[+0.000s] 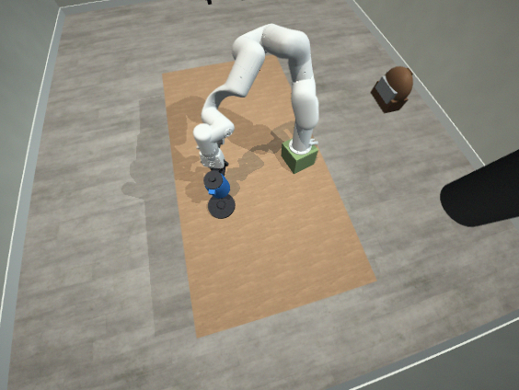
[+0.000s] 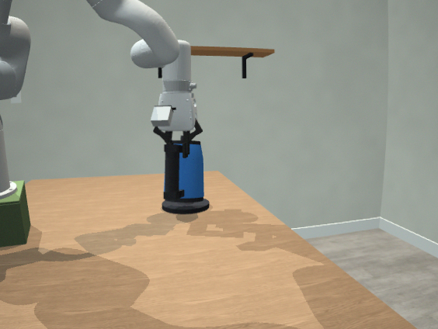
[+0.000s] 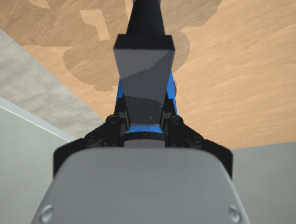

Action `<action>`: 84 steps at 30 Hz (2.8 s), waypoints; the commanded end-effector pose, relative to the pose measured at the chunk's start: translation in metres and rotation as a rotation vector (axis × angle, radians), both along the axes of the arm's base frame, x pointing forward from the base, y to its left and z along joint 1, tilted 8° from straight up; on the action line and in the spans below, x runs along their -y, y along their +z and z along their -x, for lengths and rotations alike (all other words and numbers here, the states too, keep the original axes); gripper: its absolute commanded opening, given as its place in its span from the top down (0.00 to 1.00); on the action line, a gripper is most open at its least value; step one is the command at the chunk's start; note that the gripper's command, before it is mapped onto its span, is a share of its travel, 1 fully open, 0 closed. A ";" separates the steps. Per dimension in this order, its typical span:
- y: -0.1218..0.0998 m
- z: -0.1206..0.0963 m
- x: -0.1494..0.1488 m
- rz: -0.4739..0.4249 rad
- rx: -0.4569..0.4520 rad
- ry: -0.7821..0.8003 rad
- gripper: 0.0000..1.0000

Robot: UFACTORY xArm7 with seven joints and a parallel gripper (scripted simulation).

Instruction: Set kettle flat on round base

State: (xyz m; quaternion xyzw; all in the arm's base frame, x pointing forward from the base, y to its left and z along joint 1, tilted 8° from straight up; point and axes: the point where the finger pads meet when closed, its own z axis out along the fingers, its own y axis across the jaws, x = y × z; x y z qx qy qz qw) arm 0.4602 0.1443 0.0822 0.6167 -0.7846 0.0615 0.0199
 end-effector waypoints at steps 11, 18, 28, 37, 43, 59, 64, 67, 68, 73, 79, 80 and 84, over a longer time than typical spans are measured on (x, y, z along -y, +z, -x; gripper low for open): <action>-0.003 -0.001 -0.035 0.000 0.005 -0.002 1.00; -0.004 -0.001 -0.046 0.000 0.005 -0.002 1.00; -0.006 -0.001 -0.063 0.000 0.005 -0.002 1.00; -0.007 -0.001 -0.069 0.000 0.005 -0.002 1.00; -0.007 0.000 -0.071 0.000 0.005 -0.002 1.00; -0.007 0.000 -0.072 0.000 0.005 -0.002 1.00; -0.007 0.000 -0.072 0.000 0.005 -0.002 1.00; -0.007 0.000 -0.072 0.000 0.005 -0.002 1.00; -0.007 0.000 -0.072 0.000 0.005 -0.002 1.00; -0.007 0.000 -0.072 0.000 0.005 -0.002 1.00; -0.007 0.000 -0.072 0.000 0.005 -0.002 1.00; -0.007 0.000 -0.072 0.000 0.005 -0.002 1.00; -0.007 0.000 -0.072 0.000 0.005 -0.002 1.00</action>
